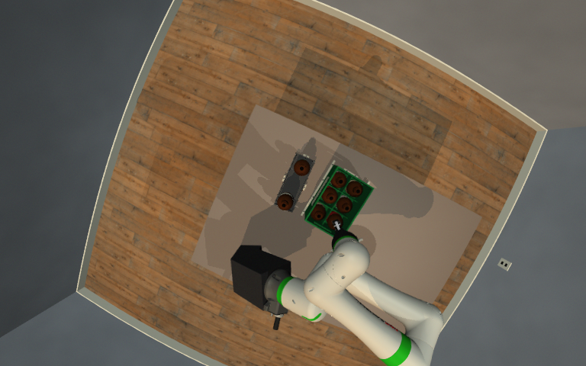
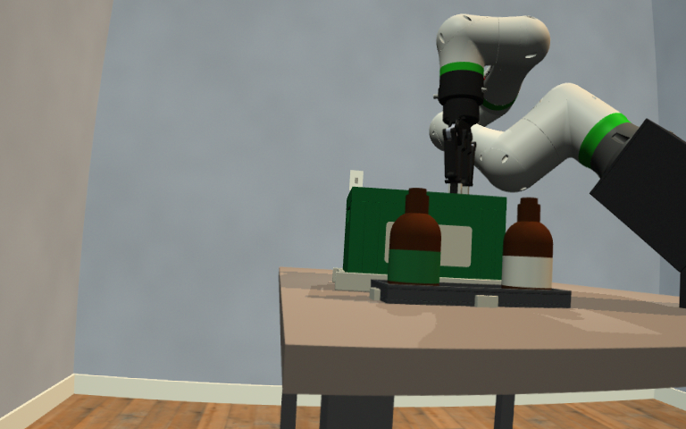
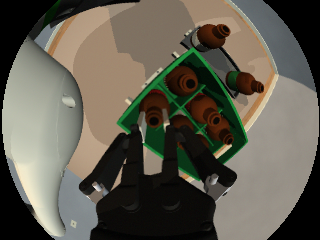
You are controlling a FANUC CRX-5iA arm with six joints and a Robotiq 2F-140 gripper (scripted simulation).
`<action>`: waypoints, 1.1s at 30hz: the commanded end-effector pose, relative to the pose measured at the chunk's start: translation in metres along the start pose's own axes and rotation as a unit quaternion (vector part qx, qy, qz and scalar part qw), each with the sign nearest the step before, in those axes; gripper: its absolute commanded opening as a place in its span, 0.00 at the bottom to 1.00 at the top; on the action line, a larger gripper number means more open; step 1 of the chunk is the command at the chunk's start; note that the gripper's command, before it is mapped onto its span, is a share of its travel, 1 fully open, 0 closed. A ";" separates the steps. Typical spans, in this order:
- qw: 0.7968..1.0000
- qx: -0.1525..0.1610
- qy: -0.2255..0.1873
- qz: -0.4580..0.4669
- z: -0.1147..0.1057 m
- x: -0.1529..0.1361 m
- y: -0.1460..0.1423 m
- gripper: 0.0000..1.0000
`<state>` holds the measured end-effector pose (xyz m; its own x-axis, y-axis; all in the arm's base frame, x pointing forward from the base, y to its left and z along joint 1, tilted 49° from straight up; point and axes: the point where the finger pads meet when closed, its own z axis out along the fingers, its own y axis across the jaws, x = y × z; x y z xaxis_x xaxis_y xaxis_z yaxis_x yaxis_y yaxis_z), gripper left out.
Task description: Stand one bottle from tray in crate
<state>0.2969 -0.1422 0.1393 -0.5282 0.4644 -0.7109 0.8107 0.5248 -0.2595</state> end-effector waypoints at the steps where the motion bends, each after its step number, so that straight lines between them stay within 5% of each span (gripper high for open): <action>1: 1.000 0.000 0.000 0.000 0.001 0.000 0.000 0.00; 33: 1.000 0.000 0.000 0.000 0.005 0.000 0.000 0.00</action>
<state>0.2982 -0.1458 0.1359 -0.5282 0.4644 -0.7109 0.8107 0.5248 -0.2595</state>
